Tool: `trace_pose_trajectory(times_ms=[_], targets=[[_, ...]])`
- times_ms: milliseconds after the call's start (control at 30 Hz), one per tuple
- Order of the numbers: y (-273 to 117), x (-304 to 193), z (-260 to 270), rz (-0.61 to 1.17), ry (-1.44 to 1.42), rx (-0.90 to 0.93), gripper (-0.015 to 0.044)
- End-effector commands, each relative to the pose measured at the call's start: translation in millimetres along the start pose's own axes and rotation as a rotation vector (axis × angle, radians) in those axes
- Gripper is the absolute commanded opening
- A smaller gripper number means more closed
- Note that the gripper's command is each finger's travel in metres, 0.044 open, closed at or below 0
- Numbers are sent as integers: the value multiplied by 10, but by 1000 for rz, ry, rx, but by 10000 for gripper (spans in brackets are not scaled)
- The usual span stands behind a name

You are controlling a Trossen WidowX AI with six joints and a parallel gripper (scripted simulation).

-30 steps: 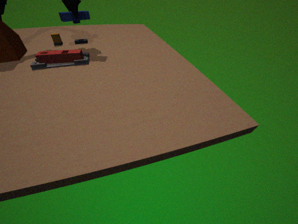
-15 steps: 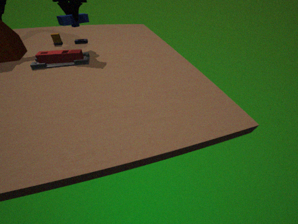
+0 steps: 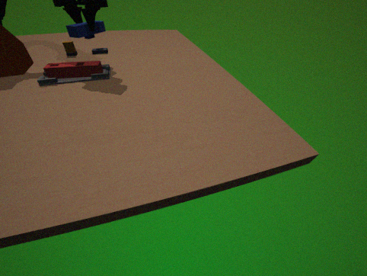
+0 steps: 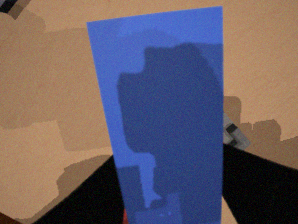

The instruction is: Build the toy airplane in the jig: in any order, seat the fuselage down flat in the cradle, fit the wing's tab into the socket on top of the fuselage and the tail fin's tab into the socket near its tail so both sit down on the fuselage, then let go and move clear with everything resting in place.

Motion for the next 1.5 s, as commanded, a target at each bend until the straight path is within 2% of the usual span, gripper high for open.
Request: trace_pose_trajectory(times_ms=[0,1000,1233,1467], targets=[[20,-123,-46,2,-68,-2,0],[254,-987,-216,-16,-563,10,0],[253,-986,-217,-16,-563,10,184],[253,-986,-216,-16,-563,10,195]])
Point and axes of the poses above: the point midway between the two fingers, 35 mm back from their tips, its own y axis out along the fingers, its own z axis across the jaws, x = y × z, the point moved 4 cm from there along -y, back along the fingers, and after that the axes turned 2 degrees about -y, right-handed, at the moved point
